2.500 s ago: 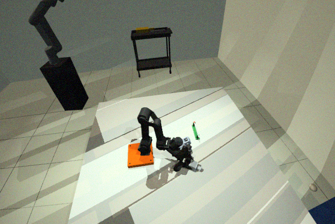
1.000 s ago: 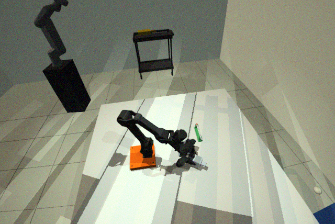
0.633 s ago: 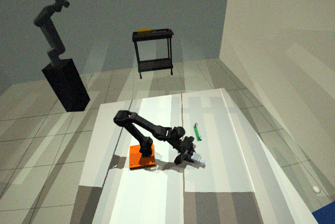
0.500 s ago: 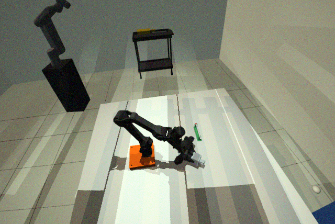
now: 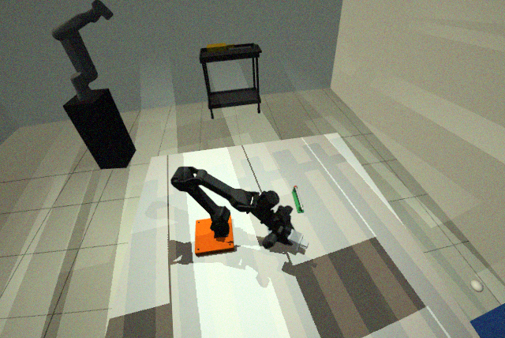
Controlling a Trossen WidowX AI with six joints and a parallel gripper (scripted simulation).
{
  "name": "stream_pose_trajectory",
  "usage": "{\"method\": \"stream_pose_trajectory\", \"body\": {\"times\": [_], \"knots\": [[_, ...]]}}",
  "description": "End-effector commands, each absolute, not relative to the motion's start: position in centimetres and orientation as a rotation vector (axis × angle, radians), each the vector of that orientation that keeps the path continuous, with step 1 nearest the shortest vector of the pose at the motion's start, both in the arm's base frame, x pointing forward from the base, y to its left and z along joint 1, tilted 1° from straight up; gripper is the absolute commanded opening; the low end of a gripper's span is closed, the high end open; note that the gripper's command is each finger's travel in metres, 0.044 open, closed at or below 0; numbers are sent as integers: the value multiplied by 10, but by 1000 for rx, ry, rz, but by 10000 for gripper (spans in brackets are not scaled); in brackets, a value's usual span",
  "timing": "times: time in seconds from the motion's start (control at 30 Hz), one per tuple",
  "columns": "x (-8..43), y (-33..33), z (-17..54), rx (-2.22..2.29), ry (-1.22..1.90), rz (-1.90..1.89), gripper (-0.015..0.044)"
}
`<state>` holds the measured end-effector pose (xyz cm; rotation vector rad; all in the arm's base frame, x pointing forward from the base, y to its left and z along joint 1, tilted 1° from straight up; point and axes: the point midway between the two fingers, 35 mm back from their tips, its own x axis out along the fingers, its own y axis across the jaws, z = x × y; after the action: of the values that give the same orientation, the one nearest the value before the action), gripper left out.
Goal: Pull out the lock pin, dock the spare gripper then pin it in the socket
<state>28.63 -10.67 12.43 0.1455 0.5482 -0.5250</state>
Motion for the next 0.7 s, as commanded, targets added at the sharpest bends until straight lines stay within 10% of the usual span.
{"method": "stream_pose_trajectory", "body": {"times": [0.0, 0.67], "knots": [[290, -104, 127, 139, 569, -507, 0], [298, -69, 130, 79, 849, -347, 0]]}}
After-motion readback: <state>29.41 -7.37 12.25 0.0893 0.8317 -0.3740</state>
